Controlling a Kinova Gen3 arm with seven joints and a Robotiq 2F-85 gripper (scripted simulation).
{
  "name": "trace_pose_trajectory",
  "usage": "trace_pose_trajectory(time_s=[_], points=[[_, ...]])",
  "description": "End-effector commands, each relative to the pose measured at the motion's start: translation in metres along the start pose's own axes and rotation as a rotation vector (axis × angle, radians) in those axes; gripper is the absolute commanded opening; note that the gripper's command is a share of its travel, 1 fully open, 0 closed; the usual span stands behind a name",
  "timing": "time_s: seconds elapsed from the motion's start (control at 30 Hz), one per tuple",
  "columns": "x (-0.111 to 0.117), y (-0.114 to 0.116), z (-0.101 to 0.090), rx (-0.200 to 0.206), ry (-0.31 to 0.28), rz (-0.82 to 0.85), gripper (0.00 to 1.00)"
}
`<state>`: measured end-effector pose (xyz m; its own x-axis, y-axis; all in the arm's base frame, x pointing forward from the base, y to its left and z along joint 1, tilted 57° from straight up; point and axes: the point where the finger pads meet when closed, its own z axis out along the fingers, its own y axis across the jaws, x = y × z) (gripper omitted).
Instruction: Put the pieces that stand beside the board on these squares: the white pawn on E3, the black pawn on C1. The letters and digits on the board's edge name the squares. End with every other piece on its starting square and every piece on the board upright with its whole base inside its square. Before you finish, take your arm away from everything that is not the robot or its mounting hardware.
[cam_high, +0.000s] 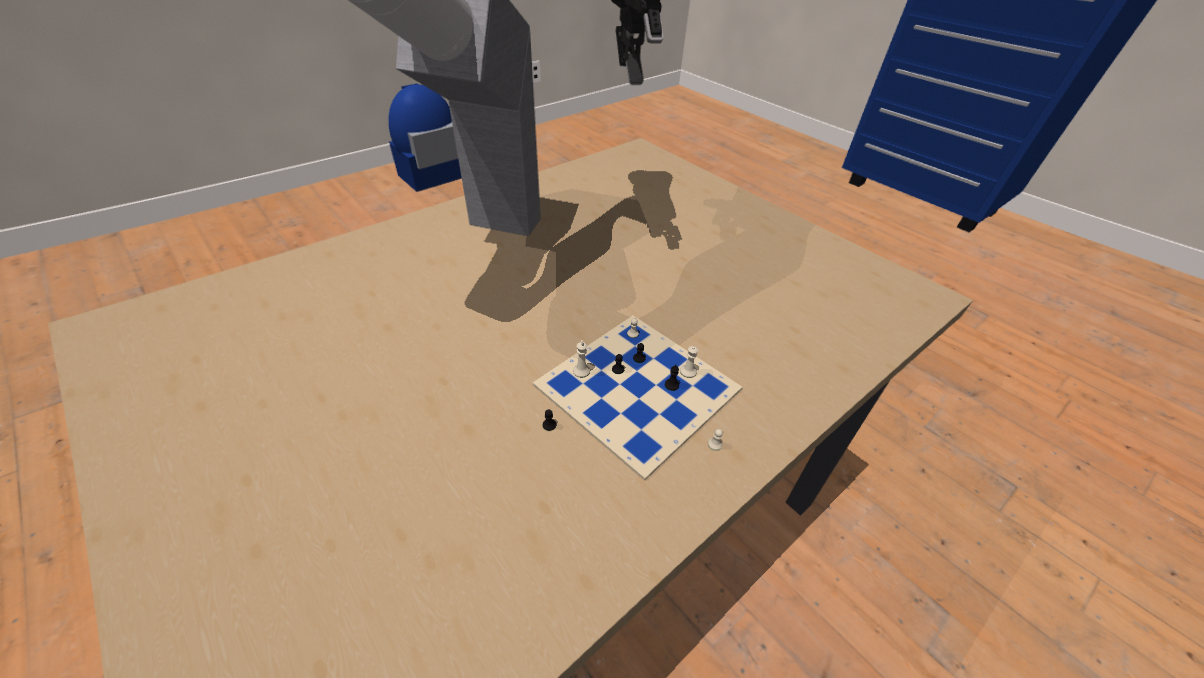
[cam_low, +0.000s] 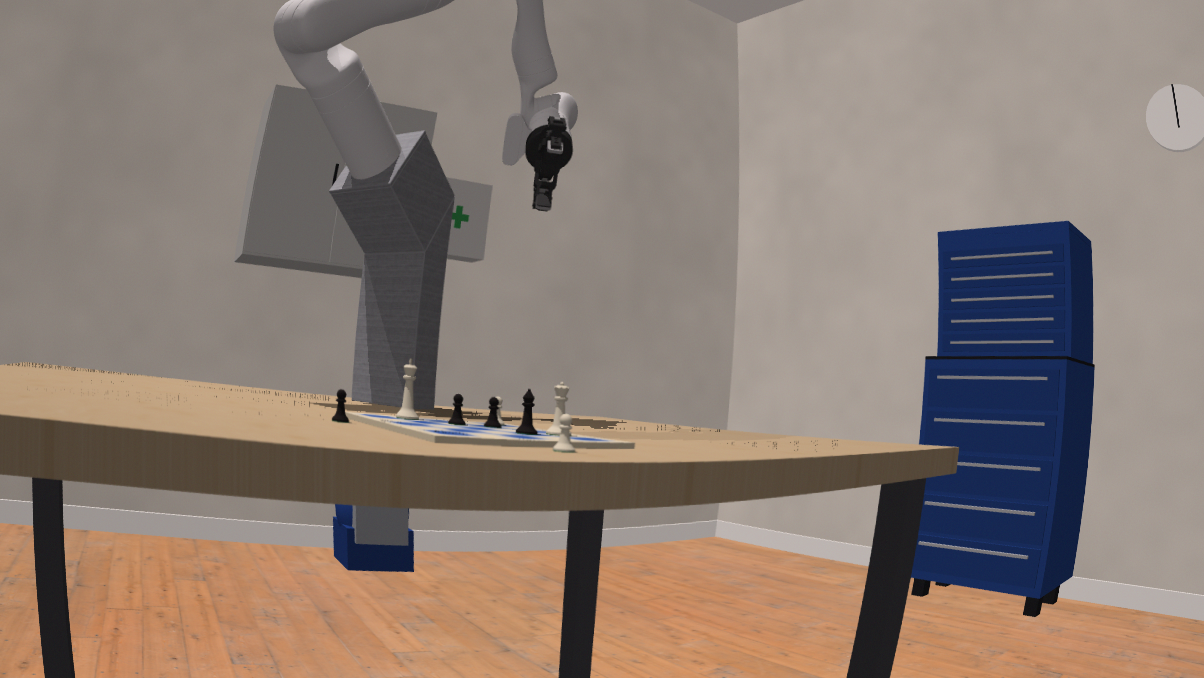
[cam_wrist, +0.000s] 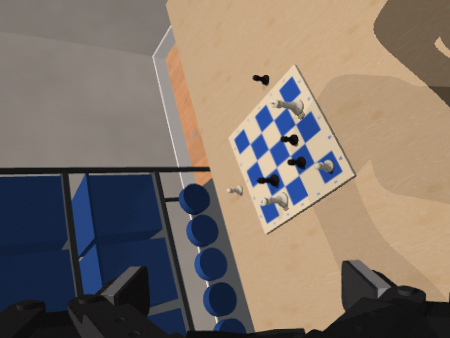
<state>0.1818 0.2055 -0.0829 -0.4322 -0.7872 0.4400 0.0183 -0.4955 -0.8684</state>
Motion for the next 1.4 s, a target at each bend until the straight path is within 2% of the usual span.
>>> trace_pose_trajectory(time_s=[0.0,0.2,0.5,0.67,0.83,1.0,1.07,1.3,1.33,1.37], points=[[0.0,0.0,-0.001,-0.001,-0.001,0.001,1.0],[-0.004,0.001,0.001,-0.008,0.007,-0.01,1.0],[-0.018,0.009,0.009,-0.041,0.04,-0.059,1.0],[-0.037,0.018,0.022,-0.085,0.082,-0.123,1.0],[-0.06,0.03,0.044,-0.147,0.136,-0.207,1.0],[-0.084,0.044,0.075,-0.222,0.194,-0.305,1.0],[-0.084,0.044,0.075,-0.222,0.194,-0.305,1.0],[-0.111,0.064,0.134,-0.34,0.273,-0.449,1.0],[-0.111,0.064,0.134,-0.34,0.273,-0.449,1.0],[-0.113,0.068,0.143,-0.357,0.284,-0.469,1.0]])
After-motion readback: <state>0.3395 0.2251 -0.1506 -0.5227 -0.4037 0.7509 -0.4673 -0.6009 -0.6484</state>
